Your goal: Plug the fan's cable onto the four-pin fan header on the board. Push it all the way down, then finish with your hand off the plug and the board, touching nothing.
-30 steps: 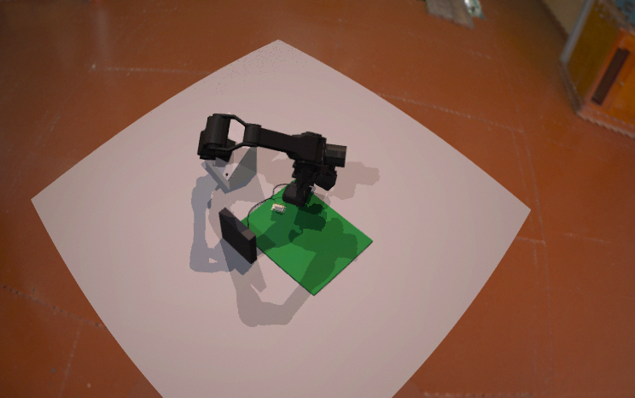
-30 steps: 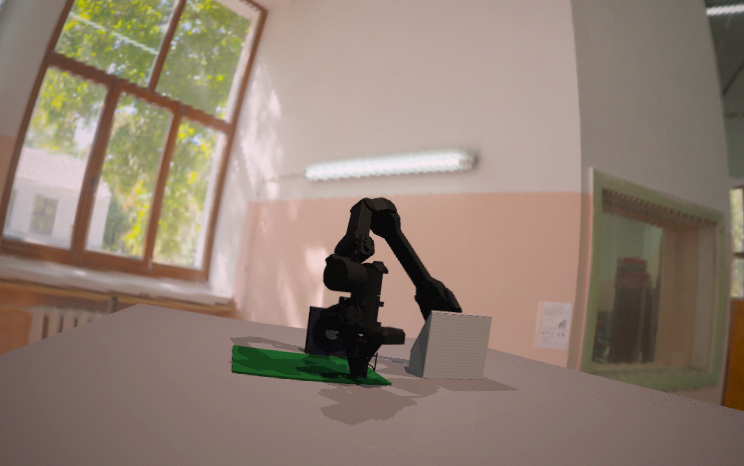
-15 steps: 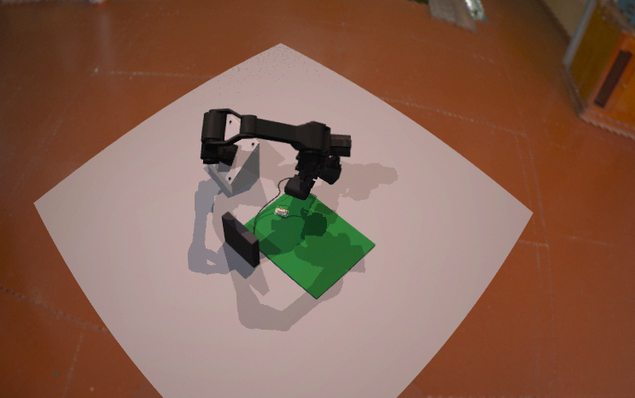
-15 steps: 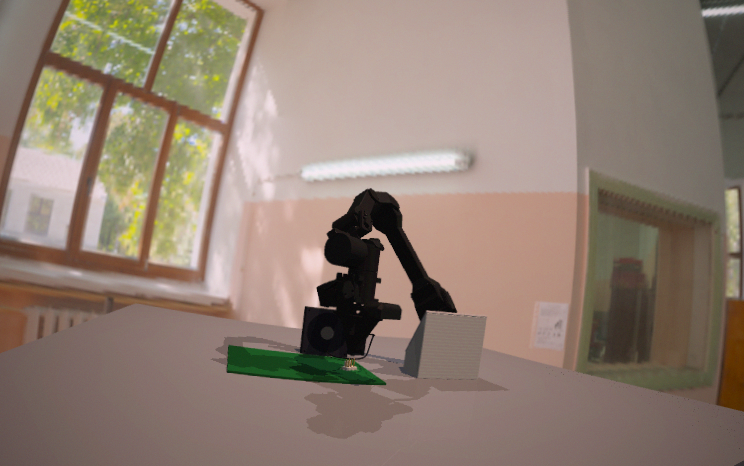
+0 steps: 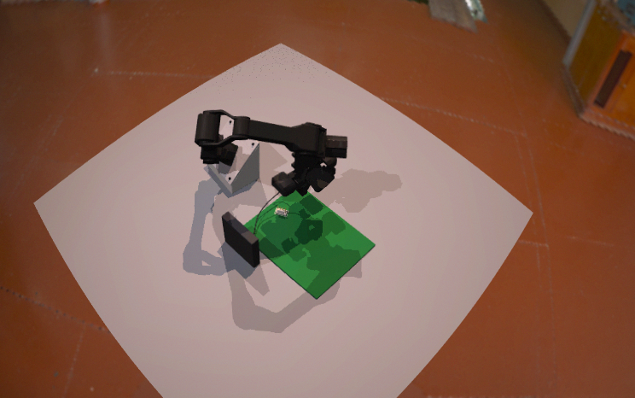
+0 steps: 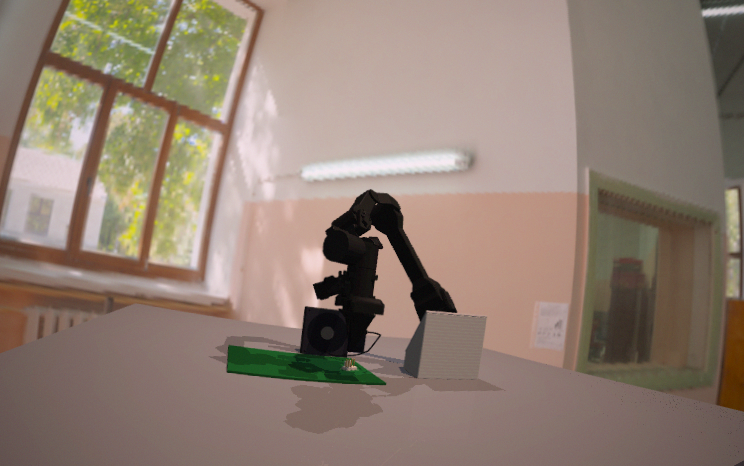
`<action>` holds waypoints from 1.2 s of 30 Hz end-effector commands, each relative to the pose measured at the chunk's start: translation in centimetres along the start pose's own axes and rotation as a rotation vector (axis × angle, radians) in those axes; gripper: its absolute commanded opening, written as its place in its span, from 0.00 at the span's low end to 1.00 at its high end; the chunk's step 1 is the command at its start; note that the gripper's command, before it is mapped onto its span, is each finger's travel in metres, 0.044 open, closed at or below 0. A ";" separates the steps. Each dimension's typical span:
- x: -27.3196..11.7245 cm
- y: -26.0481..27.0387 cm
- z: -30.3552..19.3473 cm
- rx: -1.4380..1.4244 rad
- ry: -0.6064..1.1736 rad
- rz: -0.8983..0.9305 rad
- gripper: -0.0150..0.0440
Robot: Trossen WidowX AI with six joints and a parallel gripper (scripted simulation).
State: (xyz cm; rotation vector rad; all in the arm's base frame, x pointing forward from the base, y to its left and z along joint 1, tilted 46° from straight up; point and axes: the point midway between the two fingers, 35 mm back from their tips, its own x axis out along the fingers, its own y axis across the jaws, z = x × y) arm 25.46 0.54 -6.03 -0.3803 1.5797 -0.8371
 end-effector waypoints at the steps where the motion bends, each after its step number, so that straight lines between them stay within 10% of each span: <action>1: 0.1 -0.6 -0.1 0.152 0.002 -0.003 0.25; 36: 0.1 -3.8 -0.7 1.365 0.005 0.009 0.25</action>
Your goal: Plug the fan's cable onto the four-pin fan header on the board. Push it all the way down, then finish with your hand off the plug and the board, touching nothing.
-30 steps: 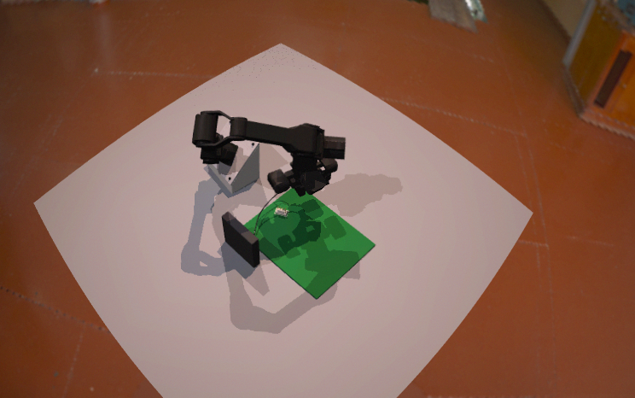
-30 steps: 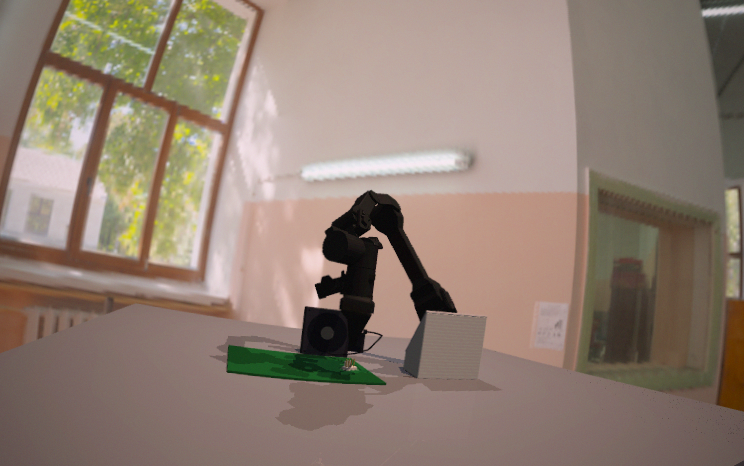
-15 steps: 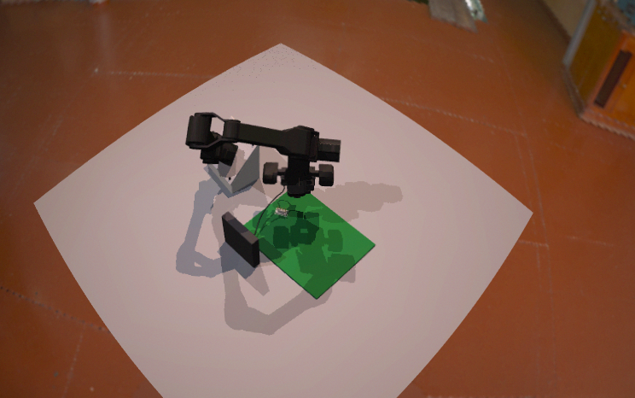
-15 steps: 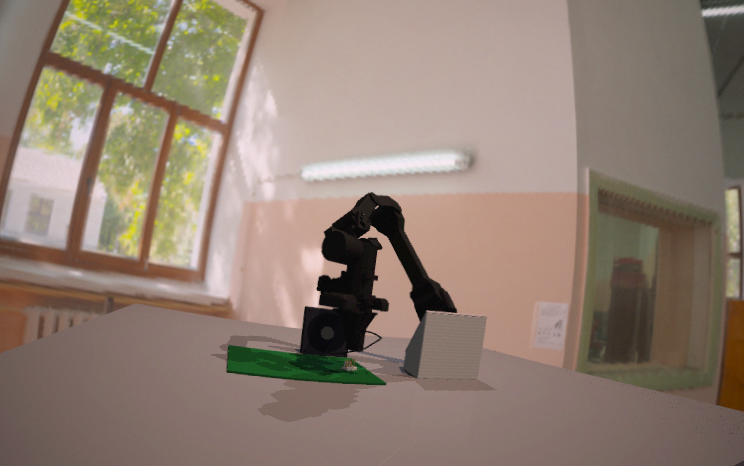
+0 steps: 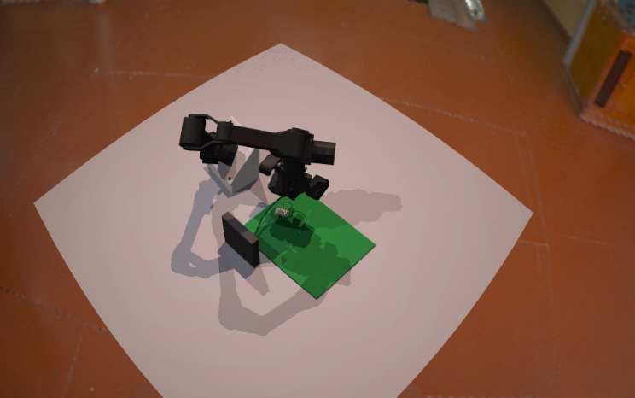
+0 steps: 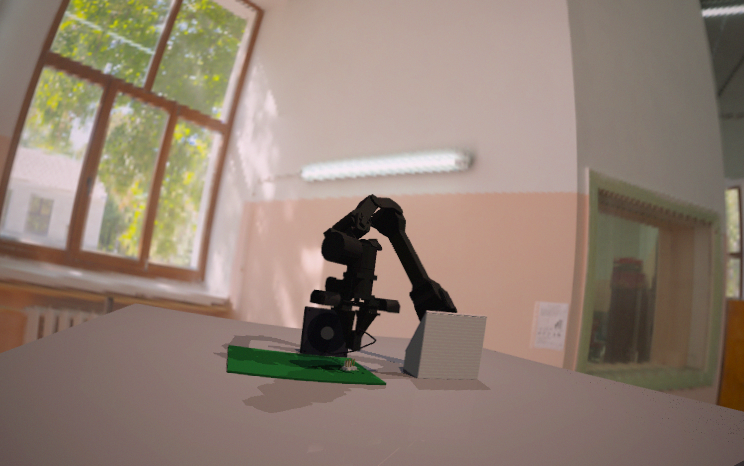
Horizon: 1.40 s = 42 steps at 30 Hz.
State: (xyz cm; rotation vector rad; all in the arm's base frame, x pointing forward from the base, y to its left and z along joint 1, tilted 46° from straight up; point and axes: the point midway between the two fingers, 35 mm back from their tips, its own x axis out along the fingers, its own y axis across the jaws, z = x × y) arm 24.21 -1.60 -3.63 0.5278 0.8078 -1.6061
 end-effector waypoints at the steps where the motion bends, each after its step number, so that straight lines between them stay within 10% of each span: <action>1: 0.1 -0.3 0.5 0.155 -0.002 -0.001 0.25; 42: 0.4 -1.9 2.7 1.213 0.006 0.003 0.25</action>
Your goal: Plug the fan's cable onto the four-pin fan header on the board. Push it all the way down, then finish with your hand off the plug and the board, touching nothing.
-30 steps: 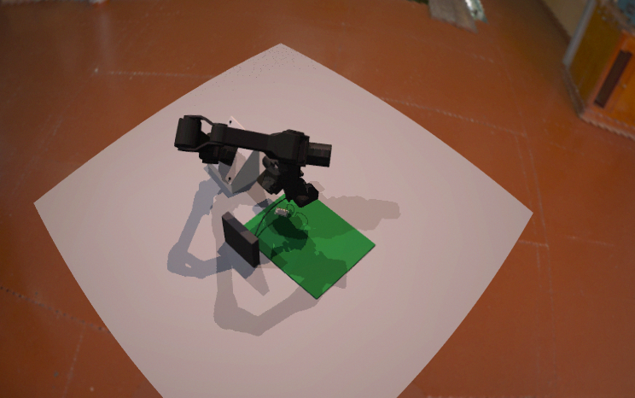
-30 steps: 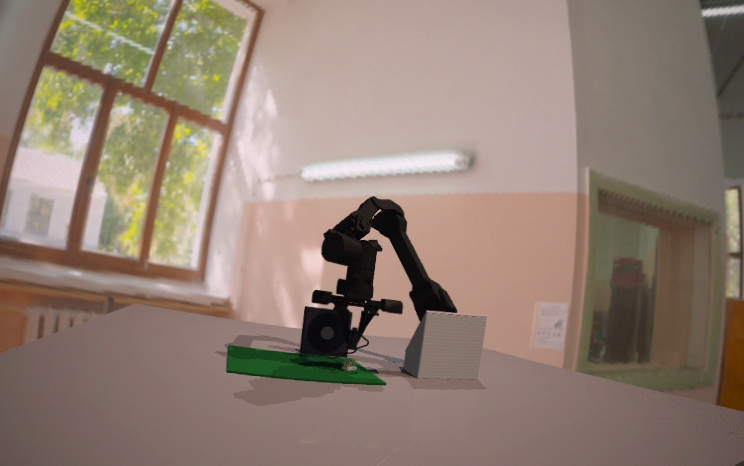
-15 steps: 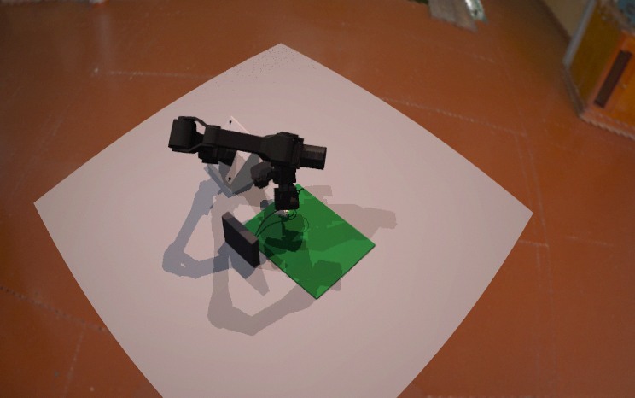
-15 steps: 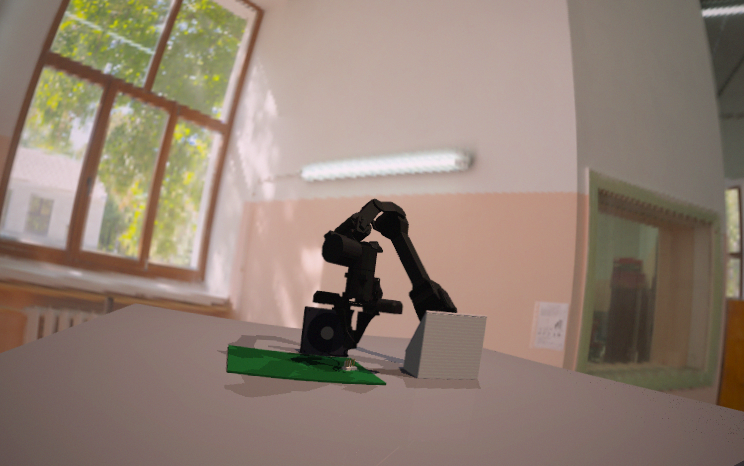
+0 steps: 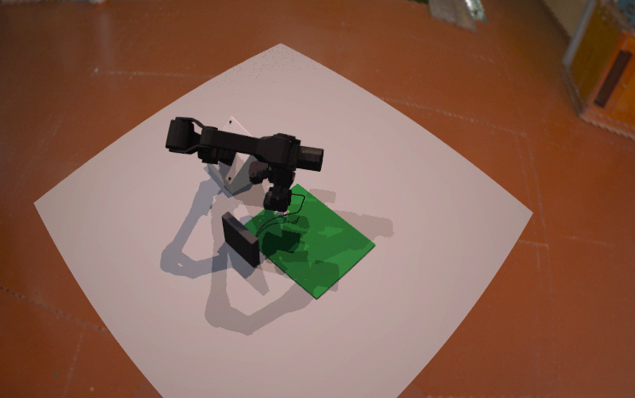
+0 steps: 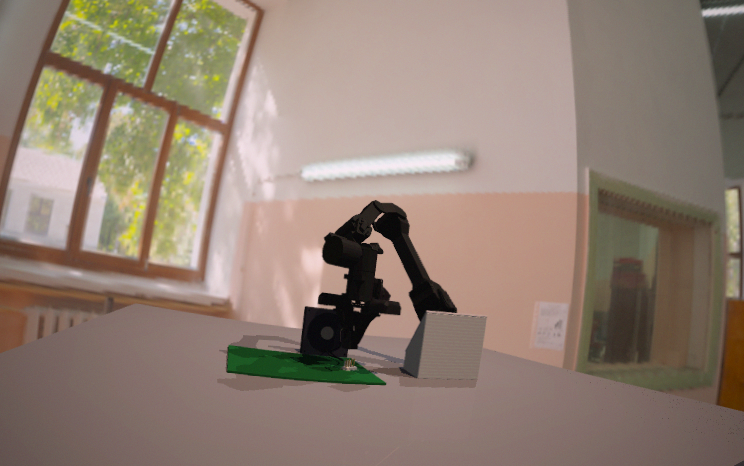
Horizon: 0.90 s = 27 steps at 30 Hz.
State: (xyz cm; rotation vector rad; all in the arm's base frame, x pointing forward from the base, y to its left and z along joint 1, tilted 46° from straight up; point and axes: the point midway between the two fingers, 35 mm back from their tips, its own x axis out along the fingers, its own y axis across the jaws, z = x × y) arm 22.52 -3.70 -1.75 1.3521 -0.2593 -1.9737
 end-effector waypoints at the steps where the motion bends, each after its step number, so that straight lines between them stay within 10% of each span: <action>1: 0.1 0.1 0.0 -0.003 0.000 0.004 0.25; 27: 0.0 0.2 0.5 -1.984 -0.020 -0.006 0.25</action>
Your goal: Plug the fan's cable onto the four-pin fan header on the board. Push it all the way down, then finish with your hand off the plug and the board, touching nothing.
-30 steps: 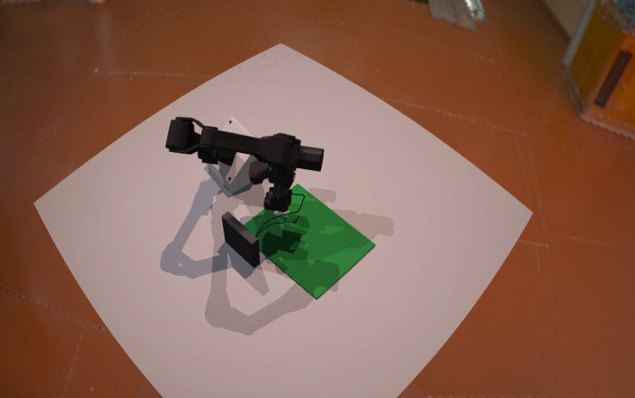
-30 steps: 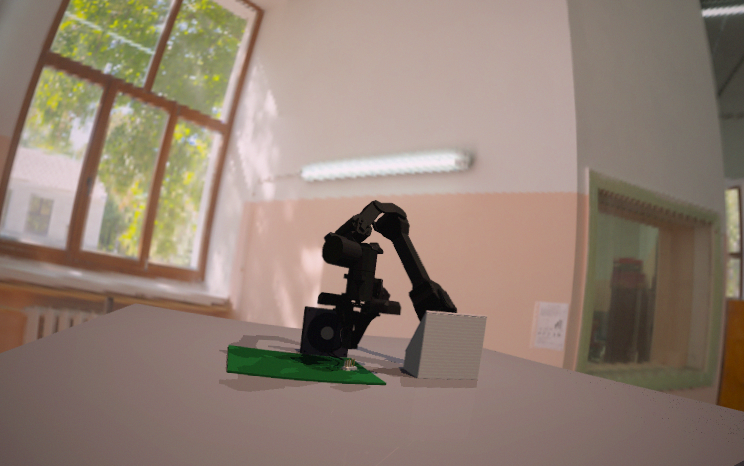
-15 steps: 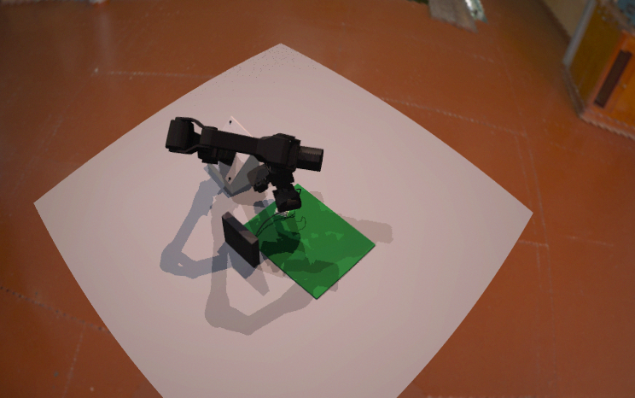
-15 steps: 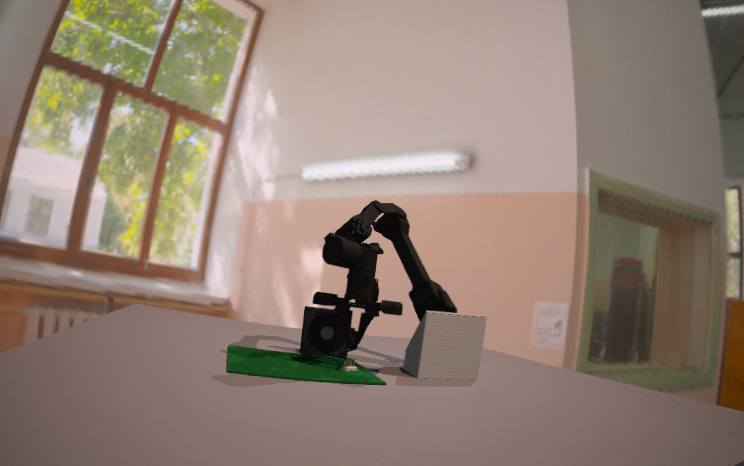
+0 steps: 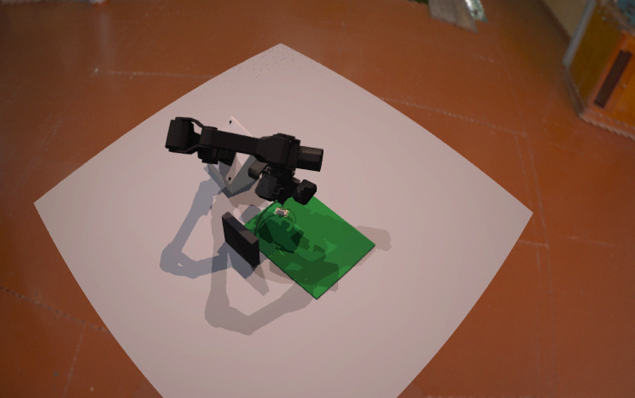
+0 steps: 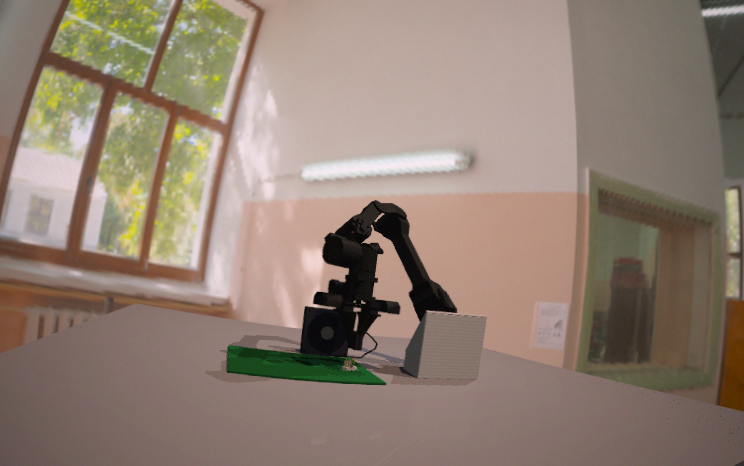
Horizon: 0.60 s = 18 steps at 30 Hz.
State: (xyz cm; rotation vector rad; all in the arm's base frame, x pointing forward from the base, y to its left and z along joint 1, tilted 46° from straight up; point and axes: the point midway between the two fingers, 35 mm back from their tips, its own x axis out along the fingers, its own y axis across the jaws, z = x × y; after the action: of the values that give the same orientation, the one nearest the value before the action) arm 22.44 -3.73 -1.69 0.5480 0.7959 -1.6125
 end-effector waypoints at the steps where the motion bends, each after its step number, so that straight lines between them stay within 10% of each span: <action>1: 0.0 -0.3 0.3 -0.856 -0.011 -0.012 0.25; 18: -0.1 -0.5 0.4 -1.707 -0.006 -0.027 0.25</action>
State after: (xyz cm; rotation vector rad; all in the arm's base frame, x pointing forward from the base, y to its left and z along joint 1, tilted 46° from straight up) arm 22.31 -3.75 -1.56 -0.1025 1.3943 -1.0918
